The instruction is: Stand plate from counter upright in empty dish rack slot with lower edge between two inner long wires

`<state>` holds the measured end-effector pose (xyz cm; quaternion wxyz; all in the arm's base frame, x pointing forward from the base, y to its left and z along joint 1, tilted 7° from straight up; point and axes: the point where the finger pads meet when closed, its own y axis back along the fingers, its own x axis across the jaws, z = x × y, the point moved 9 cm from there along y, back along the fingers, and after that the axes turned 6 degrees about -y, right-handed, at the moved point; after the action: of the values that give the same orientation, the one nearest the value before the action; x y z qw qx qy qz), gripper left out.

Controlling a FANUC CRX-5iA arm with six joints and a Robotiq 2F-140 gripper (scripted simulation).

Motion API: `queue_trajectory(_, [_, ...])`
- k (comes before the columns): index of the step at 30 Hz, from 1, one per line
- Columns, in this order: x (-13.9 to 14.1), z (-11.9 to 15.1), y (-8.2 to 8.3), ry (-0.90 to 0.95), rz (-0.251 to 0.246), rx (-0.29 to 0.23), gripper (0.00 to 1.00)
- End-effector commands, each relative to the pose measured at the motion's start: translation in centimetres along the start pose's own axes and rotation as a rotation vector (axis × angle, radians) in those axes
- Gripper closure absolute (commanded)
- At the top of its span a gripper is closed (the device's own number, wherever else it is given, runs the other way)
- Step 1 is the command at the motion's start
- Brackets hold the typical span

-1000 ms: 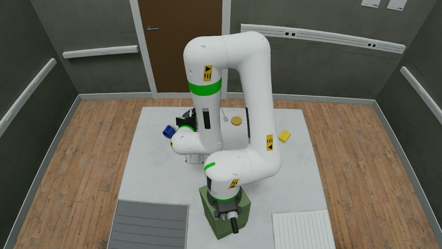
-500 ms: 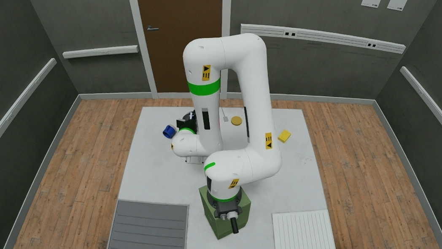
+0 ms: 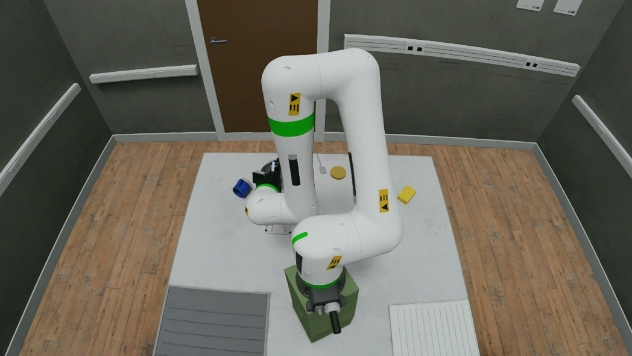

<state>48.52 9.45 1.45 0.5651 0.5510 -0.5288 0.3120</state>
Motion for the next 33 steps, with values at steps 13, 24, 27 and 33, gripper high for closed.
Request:
queue_trajectory(13, [-0.3, 0.0, -0.2, 0.000, 0.001, 0.000, 0.90])
queue_trajectory(24, [-1.4, 0.1, -0.7, 0.000, 0.001, 0.000, 0.90])
queue_trajectory(27, [-1.8, 0.2, -0.8, 0.000, 0.001, 0.000, 0.90])
queue_trajectory(33, [-2.5, 0.3, -1.1, 0.000, 0.001, 0.000, 0.90])
